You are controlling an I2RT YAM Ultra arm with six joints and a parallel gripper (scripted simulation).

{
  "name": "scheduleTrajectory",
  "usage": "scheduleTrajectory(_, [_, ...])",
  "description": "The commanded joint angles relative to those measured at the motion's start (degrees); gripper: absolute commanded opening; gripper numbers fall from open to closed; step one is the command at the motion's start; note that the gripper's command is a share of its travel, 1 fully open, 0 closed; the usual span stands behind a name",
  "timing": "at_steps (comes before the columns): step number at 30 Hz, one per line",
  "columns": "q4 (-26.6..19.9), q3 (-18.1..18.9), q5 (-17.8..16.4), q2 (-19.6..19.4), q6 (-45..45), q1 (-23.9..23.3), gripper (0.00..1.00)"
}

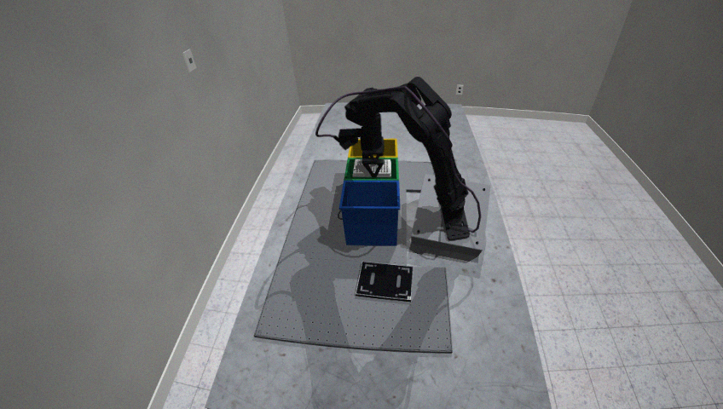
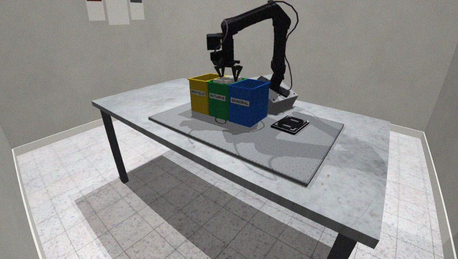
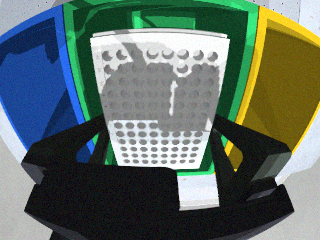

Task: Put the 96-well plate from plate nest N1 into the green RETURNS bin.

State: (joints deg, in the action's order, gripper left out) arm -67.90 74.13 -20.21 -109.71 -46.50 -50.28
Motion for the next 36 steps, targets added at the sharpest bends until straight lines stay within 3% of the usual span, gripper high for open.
scheduleTrajectory(1, [2.1,0.1,-0.8,1.1,0.8,-0.3,0.00])
scheduleTrajectory(11, [3.3,-2.1,-0.8,0.1,1.2,0.0,0.00])
scheduleTrajectory(20, [4.3,-1.8,-0.9,-0.8,1.5,0.9,0.00])
scheduleTrajectory(23, [5.3,-3.2,-1.0,0.6,1.9,0.6,0.00])
scheduleTrajectory(36, [4.2,-2.2,-0.5,0.3,1.3,0.5,0.00])
